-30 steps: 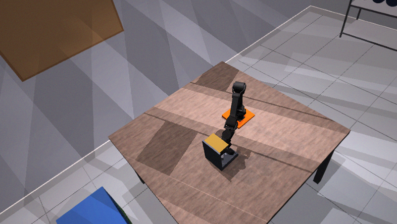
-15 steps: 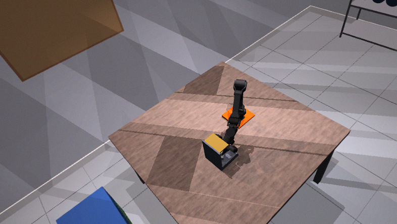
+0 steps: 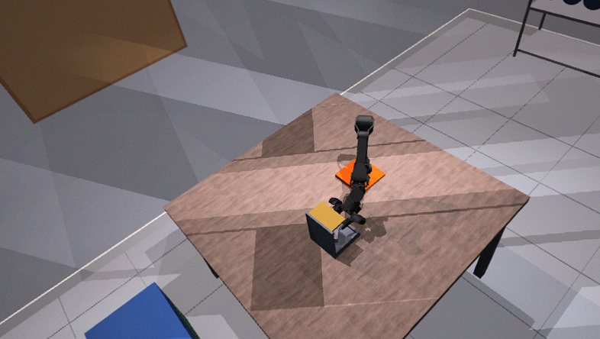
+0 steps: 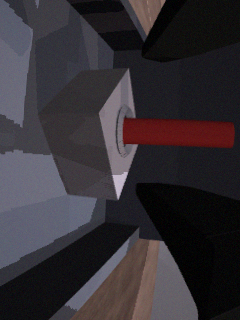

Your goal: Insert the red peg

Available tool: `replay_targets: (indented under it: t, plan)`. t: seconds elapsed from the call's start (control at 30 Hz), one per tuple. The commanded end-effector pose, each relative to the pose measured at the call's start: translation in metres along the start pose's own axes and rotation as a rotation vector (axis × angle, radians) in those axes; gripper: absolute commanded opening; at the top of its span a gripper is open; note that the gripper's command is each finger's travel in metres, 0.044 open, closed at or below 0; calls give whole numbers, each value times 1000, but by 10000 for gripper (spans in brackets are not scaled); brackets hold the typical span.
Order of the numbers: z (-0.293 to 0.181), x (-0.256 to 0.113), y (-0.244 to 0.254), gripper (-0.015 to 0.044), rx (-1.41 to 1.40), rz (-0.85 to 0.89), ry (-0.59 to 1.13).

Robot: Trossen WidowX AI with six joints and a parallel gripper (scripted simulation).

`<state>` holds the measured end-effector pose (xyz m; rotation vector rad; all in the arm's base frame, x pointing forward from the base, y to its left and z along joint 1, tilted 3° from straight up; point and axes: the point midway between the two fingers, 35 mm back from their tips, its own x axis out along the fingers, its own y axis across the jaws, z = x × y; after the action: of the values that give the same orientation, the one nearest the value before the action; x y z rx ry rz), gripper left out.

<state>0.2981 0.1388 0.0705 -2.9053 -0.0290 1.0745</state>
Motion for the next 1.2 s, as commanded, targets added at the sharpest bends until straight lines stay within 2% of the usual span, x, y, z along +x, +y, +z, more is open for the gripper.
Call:
replay_targets:
  t: [0.0,0.17,0.2,0.8,1.17]
  plan:
    - [0,-9,0,299,7,3,4]
    - [-5,-28,-4,430,9,3,1]
    - [-6,-32,-4,440,9,3,1]
    - [-18,-106,1,440,8,3,0]
    - [-18,-109,2,440,8,3,1]
